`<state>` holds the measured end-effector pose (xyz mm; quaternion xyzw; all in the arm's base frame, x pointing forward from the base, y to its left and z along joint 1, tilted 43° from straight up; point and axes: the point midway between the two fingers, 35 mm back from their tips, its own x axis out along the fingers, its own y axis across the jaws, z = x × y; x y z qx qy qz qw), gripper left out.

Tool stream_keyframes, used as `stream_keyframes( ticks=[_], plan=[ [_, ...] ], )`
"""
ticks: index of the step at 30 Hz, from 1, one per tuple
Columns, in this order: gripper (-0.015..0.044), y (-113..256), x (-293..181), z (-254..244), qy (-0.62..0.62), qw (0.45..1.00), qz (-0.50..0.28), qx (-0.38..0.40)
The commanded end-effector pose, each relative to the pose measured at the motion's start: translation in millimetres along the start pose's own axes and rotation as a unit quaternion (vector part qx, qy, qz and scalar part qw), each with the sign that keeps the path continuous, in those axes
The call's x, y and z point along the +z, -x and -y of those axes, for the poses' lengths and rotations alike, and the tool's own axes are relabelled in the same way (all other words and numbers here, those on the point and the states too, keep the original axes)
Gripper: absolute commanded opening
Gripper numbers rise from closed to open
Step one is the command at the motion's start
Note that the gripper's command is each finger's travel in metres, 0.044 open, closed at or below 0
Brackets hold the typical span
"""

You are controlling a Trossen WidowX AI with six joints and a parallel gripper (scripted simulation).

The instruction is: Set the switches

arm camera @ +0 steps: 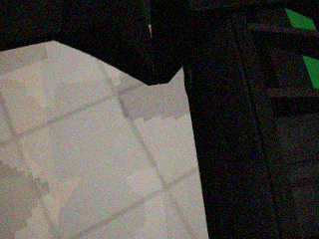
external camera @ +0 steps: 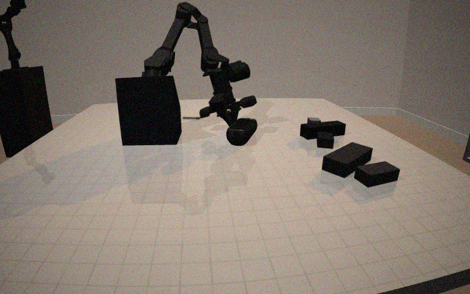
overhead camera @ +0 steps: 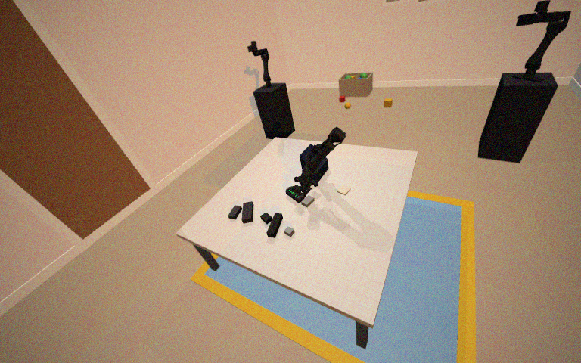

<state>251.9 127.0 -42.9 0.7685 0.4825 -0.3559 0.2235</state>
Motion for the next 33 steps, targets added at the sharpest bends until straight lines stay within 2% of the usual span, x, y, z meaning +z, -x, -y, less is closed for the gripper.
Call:
stream_keyframes(
  ticks=[1,21,29,33],
  plan=[
    [0.0,-1,-2,-4,0.003,1.0,-0.002,0.002],
    [0.0,-8,-4,-28,0.004,1.0,-0.002,0.003],
    [0.0,49,-1,-6,0.003,1.0,-0.001,0.002],
    [0.0,54,-1,-5,0.004,1.0,-0.001,0.003]
  ],
)
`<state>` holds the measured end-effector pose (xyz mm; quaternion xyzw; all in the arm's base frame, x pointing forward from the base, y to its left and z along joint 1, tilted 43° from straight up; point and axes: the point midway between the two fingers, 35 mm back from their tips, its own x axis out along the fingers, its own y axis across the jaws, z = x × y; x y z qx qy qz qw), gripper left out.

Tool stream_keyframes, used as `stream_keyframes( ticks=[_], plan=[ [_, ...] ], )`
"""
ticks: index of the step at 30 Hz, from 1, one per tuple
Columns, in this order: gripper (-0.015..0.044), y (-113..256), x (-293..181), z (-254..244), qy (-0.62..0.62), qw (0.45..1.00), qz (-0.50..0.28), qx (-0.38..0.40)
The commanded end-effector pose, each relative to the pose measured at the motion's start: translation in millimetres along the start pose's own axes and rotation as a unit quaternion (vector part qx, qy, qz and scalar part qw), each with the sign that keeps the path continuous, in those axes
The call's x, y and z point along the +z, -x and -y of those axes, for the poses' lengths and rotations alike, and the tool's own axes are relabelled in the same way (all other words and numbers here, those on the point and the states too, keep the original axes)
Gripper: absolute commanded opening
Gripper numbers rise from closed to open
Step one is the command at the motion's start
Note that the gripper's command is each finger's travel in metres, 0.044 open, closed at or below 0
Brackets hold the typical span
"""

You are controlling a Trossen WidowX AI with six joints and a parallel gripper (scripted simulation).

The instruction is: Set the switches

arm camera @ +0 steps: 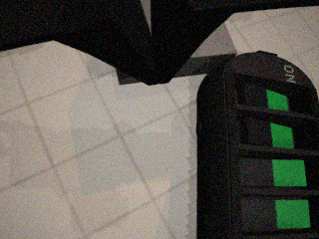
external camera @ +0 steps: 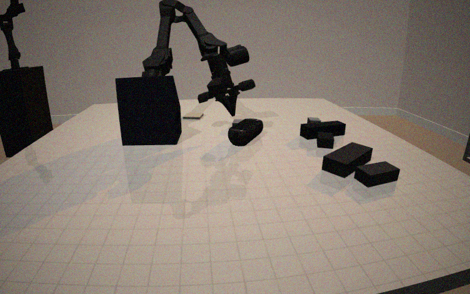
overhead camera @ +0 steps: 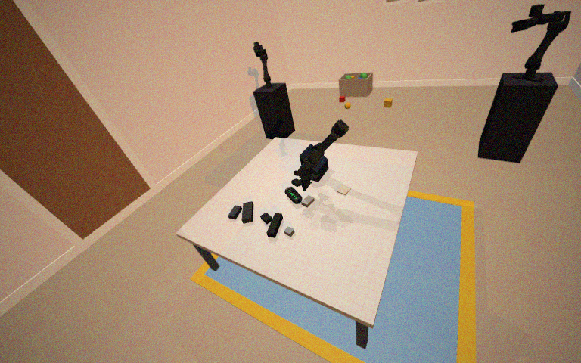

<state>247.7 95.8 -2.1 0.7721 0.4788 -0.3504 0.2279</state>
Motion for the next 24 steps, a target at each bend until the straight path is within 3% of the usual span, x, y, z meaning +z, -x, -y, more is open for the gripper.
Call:
stream_keyframes(
  ticks=[1,19,24],
  plan=[
    [0.0,3,3,5,0.0,1.0,0.002,-0.005],
    [0.0,-2,-5,-16,-0.062,0.998,0.021,-0.008],
    [0.0,-1,18,-29,-0.06,0.997,0.041,-0.036]
  ],
)
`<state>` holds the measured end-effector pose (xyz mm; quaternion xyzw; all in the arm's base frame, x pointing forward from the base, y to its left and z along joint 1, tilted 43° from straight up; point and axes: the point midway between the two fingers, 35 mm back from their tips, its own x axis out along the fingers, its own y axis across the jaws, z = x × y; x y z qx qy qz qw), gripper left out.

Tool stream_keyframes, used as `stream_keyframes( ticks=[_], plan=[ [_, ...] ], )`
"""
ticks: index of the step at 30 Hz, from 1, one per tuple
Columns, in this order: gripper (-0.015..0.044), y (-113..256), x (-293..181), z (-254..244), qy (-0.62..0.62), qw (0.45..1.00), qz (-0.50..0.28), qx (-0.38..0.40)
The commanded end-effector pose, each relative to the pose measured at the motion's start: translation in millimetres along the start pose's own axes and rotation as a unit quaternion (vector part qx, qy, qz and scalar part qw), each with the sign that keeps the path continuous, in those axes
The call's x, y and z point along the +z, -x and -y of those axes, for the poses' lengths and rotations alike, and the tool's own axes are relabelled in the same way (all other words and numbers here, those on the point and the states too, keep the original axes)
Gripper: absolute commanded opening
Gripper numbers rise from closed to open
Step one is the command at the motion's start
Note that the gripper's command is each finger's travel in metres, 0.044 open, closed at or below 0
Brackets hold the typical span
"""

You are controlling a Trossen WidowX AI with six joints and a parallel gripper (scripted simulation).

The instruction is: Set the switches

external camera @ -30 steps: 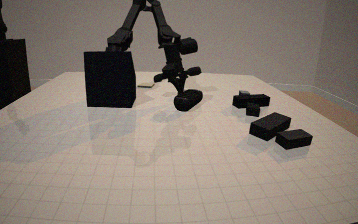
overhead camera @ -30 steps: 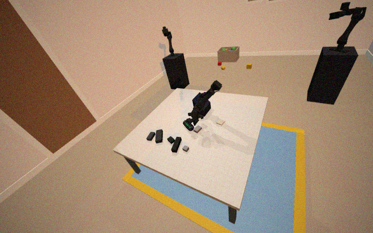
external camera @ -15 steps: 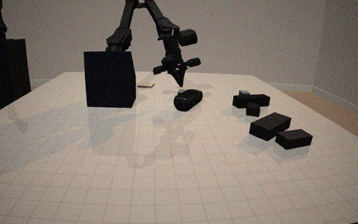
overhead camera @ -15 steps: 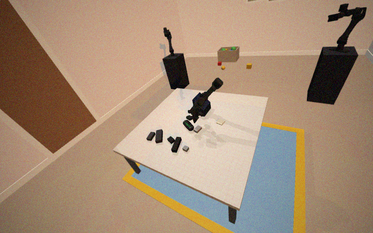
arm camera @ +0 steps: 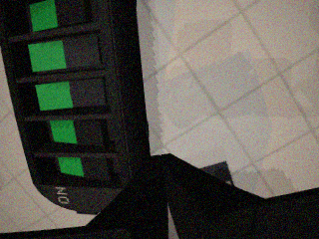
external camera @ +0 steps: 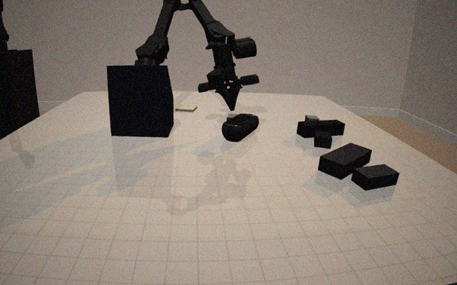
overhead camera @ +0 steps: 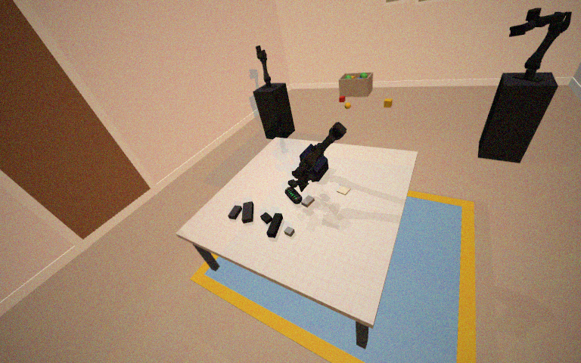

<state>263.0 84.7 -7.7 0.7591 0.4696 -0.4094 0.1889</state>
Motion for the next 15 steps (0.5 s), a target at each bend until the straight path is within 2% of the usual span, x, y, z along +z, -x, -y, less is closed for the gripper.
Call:
stream_keyframes(
  ticks=[1,7,15],
  plan=[
    [0.0,2,16,-15,-0.001,1.0,0.012,-0.018],
    [0.0,6,54,-34,-0.003,0.997,0.017,-0.073],
    [0.0,13,93,-48,-0.008,0.992,-0.017,-0.127]
  ],
)
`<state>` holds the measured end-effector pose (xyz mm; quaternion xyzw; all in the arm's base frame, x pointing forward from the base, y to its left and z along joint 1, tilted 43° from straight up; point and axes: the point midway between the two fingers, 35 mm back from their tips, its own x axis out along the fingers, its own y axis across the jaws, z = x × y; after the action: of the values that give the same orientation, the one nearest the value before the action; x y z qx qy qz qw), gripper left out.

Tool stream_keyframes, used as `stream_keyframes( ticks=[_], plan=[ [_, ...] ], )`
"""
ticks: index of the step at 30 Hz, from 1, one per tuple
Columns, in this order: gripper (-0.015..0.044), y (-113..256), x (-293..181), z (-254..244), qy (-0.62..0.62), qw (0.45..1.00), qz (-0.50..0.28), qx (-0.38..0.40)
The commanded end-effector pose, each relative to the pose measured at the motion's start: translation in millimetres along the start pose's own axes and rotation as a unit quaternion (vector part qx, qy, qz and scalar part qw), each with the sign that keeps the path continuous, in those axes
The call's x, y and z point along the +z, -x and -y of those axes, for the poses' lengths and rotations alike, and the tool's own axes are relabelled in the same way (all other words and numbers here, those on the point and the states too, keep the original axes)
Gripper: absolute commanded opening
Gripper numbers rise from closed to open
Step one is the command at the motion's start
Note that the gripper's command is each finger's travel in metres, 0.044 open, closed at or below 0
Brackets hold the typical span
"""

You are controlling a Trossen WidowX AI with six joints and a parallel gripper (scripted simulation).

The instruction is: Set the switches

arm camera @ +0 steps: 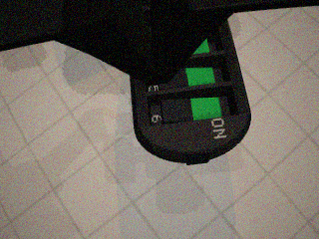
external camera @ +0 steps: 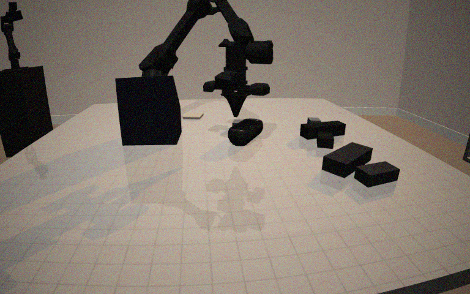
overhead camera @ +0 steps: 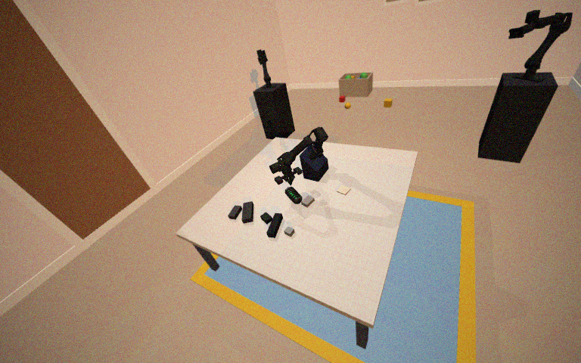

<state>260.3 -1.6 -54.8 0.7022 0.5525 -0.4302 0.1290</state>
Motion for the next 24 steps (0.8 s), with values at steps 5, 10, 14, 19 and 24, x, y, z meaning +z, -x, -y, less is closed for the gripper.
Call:
stream_keyframes(
  ticks=[5,10,14,19,24],
  plan=[
    [0.0,-1,5,-4,0.004,1.0,-0.011,-0.009],
    [0.0,-9,5,-4,0.003,1.0,-0.009,-0.008],
    [0.0,-16,5,-5,0.003,1.0,-0.008,-0.008],
    [0.0,-24,4,-5,0.003,1.0,-0.007,-0.007],
    [0.0,-32,4,-5,0.003,1.0,-0.007,-0.006]
  ],
)
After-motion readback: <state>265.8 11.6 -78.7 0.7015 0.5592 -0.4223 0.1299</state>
